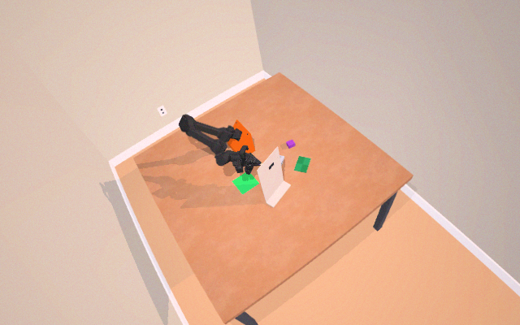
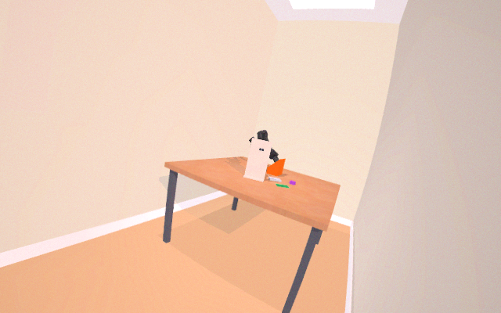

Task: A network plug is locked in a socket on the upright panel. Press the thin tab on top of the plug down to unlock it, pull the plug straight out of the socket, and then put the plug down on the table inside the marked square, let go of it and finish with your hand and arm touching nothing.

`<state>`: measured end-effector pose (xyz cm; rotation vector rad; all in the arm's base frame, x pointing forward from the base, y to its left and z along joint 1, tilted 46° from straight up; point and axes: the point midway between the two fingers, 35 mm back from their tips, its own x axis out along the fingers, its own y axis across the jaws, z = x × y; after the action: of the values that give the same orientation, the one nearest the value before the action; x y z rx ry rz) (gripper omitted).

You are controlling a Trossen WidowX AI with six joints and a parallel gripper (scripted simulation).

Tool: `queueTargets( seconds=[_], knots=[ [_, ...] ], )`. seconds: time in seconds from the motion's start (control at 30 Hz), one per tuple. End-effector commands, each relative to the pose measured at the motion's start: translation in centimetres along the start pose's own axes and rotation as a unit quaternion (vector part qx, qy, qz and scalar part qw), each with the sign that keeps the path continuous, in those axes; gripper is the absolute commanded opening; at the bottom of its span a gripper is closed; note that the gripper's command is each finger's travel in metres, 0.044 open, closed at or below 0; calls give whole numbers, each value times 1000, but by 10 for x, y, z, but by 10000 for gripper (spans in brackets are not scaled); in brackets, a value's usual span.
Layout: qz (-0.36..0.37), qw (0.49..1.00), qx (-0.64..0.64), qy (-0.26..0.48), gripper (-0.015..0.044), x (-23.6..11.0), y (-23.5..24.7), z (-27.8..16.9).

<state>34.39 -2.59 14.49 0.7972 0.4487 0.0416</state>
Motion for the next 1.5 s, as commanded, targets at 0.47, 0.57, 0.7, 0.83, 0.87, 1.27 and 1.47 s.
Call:
queueTargets(
  seconds=[0.47,0.57,0.7,0.83,0.87,1.27,1.47],
  knots=[
    [0,1000,-2,2,0,-8,-1,-2],
    [0,1000,-2,2,0,-10,-1,-2],
    [0,1000,-2,2,0,-12,-1,-2],
    [0,1000,-2,2,0,-13,-1,-2],
    [0,1000,-2,2,0,-14,-1,-3],
    [0,1000,-2,2,0,-19,-1,-3],
    [0,1000,-2,2,0,-22,-1,-3]
  ],
)
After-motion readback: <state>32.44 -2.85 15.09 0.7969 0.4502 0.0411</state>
